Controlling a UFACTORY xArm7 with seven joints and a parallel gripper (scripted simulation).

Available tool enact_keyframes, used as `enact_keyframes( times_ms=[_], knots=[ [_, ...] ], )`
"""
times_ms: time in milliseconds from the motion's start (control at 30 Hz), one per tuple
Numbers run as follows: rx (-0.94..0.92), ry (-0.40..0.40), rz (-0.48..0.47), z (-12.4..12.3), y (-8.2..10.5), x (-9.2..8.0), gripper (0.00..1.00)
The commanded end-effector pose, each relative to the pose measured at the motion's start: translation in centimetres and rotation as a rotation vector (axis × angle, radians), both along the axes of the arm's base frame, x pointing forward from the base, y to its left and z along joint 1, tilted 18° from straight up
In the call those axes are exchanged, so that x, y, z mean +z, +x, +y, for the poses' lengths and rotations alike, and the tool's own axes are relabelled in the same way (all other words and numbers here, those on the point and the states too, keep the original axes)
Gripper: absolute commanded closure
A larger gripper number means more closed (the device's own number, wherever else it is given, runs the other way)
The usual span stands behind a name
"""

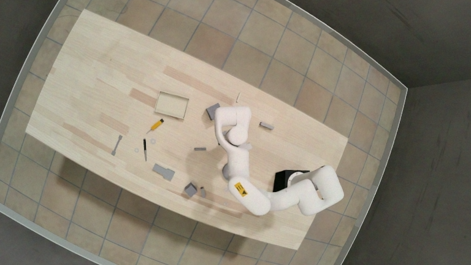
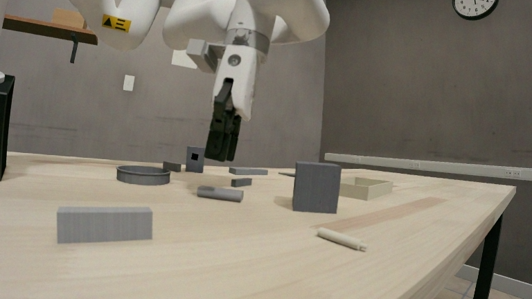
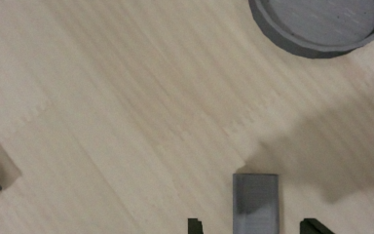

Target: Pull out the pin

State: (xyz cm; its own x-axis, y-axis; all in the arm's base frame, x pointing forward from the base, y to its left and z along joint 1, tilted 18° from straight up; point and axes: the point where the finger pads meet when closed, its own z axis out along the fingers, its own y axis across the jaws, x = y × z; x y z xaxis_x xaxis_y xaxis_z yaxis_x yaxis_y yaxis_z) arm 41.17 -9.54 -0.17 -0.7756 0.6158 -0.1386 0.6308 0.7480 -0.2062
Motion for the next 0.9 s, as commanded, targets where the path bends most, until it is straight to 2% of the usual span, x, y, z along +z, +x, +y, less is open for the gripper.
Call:
enact_keyframes(
  times_ms=[0, 867],
  knots=[
    [0.001, -0.005, -0.002, -0.02, 0.02, 0.32, 0.43],
    [0.007, -0.025, 0.006, -0.09, -0.11, 0.59, 0.43]
  ],
)
